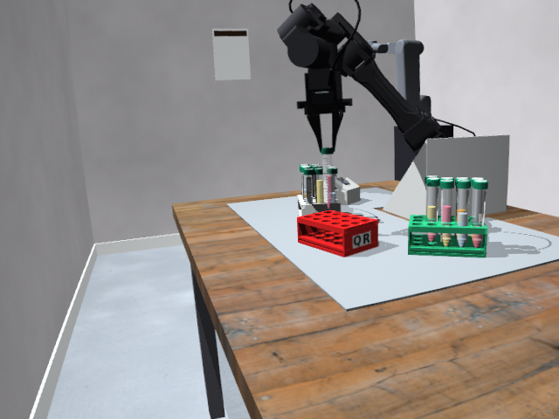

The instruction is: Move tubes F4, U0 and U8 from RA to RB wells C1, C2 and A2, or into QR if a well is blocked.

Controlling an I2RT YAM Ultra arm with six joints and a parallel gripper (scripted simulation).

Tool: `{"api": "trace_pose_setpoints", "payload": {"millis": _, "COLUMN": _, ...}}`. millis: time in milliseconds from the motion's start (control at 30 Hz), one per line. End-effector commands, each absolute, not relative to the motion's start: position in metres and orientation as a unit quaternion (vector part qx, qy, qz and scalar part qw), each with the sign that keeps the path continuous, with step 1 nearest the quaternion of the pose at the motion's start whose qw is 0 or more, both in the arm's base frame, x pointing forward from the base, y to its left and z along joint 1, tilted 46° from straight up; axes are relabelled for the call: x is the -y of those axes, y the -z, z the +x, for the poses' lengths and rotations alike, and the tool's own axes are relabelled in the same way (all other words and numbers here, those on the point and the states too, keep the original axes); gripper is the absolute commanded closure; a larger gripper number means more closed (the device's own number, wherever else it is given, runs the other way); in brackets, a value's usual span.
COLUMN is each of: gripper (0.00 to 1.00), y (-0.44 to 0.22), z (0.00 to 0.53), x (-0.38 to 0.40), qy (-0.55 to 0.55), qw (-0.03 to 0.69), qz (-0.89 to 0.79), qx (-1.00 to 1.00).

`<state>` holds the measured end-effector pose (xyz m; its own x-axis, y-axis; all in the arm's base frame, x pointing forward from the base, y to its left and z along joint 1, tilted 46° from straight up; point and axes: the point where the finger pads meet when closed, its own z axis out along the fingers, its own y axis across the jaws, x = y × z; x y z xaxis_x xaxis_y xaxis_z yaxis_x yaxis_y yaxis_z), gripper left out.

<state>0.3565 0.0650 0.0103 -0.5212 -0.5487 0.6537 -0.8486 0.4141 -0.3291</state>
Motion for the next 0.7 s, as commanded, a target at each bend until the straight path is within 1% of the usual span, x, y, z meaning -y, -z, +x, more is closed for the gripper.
{"api": "trace_pose_setpoints", "payload": {"millis": 0, "gripper": 1.0, "y": -0.0186, "z": 0.3648, "x": -0.0701, "qy": -0.331, "qw": 0.201, "qz": 0.434, "qx": 0.814}}
{"api": "trace_pose_setpoints", "payload": {"millis": 367, "gripper": 1.0, "y": -0.0142, "z": 0.3606, "x": -0.0664, "qy": -0.329, "qw": 0.208, "qz": 0.435, "qx": 0.812}}
{"api": "trace_pose_setpoints", "payload": {"millis": 433, "gripper": 1.0, "y": -0.0175, "z": 0.3674, "x": -0.0693, "qy": -0.33, "qw": 0.196, "qz": 0.433, "qx": 0.816}}
{"api": "trace_pose_setpoints", "payload": {"millis": 667, "gripper": 1.0, "y": -0.0123, "z": 0.3609, "x": -0.0646, "qy": -0.331, "qw": 0.208, "qz": 0.436, "qx": 0.811}}
